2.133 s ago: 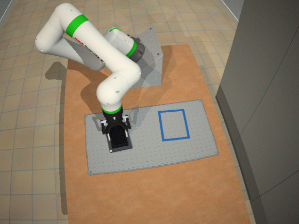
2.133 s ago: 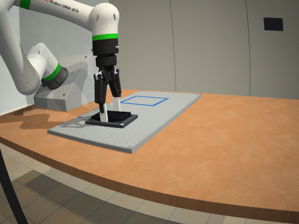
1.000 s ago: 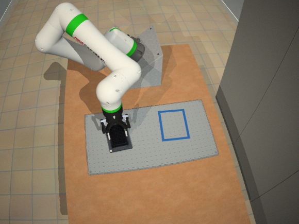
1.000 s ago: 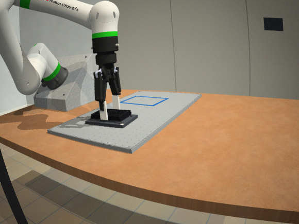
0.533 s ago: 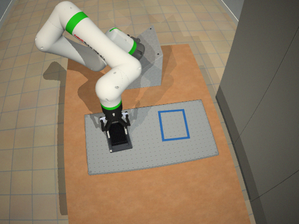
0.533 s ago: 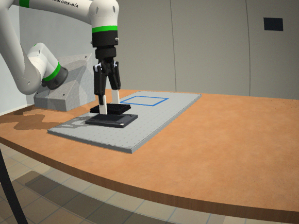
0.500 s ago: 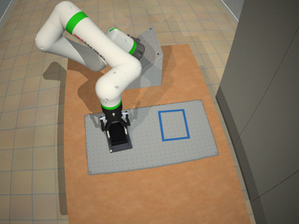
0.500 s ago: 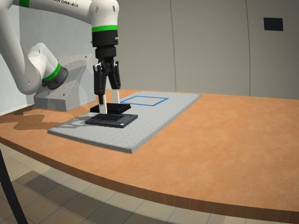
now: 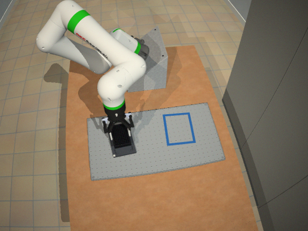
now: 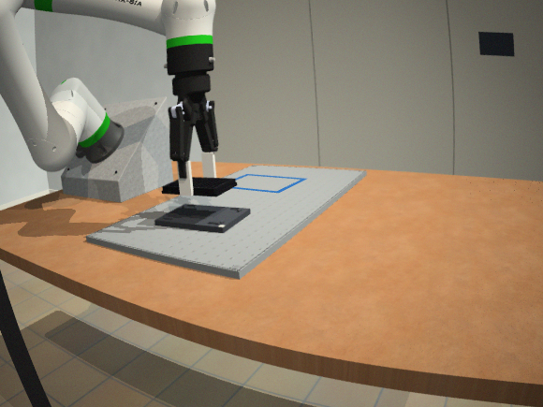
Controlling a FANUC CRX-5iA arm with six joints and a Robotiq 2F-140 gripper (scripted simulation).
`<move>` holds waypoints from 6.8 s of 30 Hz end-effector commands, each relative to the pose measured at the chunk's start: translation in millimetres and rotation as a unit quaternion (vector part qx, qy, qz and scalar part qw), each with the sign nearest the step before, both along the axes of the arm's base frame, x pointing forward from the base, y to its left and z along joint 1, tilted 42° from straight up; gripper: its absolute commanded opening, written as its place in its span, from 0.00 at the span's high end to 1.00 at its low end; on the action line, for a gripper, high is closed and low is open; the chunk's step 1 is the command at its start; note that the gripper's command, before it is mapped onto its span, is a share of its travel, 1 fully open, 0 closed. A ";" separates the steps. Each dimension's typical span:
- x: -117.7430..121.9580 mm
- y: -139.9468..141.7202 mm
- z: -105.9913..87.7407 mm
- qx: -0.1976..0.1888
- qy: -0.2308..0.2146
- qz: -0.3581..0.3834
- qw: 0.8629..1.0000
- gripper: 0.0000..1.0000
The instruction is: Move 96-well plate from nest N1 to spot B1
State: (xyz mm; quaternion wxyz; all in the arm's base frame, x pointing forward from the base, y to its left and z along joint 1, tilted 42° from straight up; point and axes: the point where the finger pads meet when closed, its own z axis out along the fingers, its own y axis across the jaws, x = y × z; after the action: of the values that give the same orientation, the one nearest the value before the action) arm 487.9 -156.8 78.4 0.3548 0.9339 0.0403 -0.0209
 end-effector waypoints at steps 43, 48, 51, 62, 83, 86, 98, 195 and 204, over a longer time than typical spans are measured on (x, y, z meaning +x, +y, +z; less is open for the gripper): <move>-5.3 45.6 -28.6 -0.001 -0.053 -0.060 0.997 1.00; -7.0 57.6 -40.0 -0.001 -0.053 -0.060 0.997 1.00; -8.1 64.8 -46.9 -0.001 -0.053 -0.060 0.997 1.00; -11.2 86.3 -67.6 -0.001 -0.053 -0.060 0.997 1.00; -17.8 131.8 -111.1 -0.001 -0.053 -0.060 0.997 1.00; -18.8 139.0 -118.0 -0.001 -0.053 -0.060 0.997 1.00; -22.3 162.9 -141.0 -0.001 -0.053 -0.060 0.997 1.00; -32.8 205.8 -237.3 -0.001 -0.053 -0.060 0.997 1.00; -32.9 198.4 -245.5 -0.001 -0.053 -0.060 0.997 1.00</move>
State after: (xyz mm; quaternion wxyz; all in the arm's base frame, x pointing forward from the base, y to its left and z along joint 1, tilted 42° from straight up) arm 454.9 41.6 -167.1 0.3554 0.9340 -0.0348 0.0077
